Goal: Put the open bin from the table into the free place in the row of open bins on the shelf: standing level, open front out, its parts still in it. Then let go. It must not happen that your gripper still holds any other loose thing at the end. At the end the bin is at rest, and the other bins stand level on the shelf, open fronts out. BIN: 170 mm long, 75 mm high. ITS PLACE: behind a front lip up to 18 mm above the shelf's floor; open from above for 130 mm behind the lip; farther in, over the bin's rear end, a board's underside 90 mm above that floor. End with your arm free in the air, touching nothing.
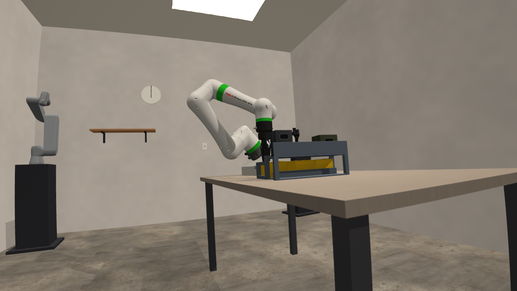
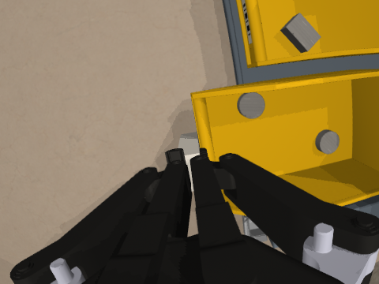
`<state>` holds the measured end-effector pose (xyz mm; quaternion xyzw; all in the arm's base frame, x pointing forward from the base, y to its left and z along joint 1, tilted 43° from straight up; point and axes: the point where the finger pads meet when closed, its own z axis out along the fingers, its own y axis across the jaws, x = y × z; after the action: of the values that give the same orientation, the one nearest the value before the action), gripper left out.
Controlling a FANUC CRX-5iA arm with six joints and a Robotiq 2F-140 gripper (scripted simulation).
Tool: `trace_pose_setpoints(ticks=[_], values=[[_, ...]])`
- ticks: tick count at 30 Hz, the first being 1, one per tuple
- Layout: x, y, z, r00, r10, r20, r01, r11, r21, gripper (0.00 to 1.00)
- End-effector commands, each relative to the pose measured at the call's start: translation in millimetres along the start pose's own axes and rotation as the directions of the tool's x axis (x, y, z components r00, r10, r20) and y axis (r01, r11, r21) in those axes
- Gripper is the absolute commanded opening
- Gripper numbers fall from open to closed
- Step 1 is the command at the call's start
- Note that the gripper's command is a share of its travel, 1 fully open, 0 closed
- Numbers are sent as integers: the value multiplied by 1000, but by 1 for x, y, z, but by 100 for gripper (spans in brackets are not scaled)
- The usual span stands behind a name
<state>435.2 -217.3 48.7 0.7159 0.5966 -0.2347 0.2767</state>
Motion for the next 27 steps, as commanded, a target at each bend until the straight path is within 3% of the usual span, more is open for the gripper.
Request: trace_pose_setpoints(ticks=[1, 27], values=[[0, 1, 0, 1000, 0, 0, 0, 1000, 0, 0], [0, 14, 0, 1000, 0, 0, 0, 1000, 0, 0]])
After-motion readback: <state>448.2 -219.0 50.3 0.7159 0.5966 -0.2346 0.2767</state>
